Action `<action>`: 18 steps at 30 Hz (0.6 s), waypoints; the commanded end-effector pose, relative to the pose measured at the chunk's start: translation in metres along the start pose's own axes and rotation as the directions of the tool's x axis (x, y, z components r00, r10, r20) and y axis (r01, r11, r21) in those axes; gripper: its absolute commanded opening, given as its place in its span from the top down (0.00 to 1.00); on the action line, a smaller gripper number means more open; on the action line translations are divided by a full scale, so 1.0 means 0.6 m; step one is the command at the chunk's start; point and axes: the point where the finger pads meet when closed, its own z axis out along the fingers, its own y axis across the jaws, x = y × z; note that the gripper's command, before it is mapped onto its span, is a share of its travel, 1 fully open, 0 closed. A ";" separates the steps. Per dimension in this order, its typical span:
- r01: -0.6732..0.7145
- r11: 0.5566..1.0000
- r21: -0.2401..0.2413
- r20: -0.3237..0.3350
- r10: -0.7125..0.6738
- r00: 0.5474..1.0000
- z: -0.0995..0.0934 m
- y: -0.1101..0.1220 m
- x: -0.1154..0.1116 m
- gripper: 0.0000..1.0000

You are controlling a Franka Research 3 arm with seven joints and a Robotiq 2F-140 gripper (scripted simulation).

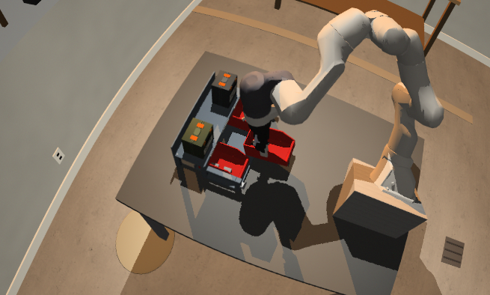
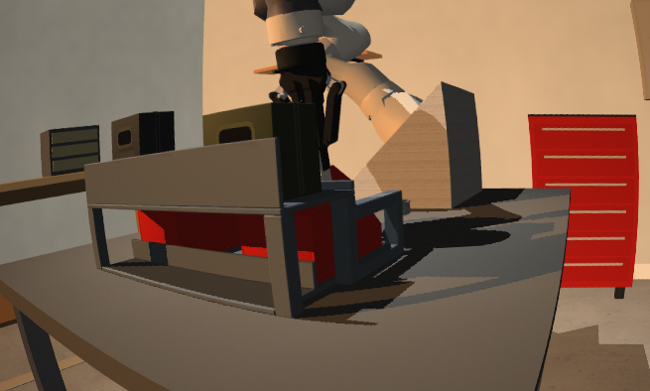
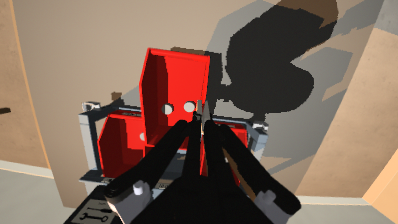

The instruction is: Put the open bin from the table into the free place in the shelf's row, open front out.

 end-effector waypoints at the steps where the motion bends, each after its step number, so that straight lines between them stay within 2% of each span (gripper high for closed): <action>1: 0.014 1.000 0.000 -0.003 -0.014 1.000 -0.003 0.001 -0.005 1.00; 18: 0.014 1.000 0.000 -0.003 -0.014 1.000 -0.008 0.001 -0.034 1.00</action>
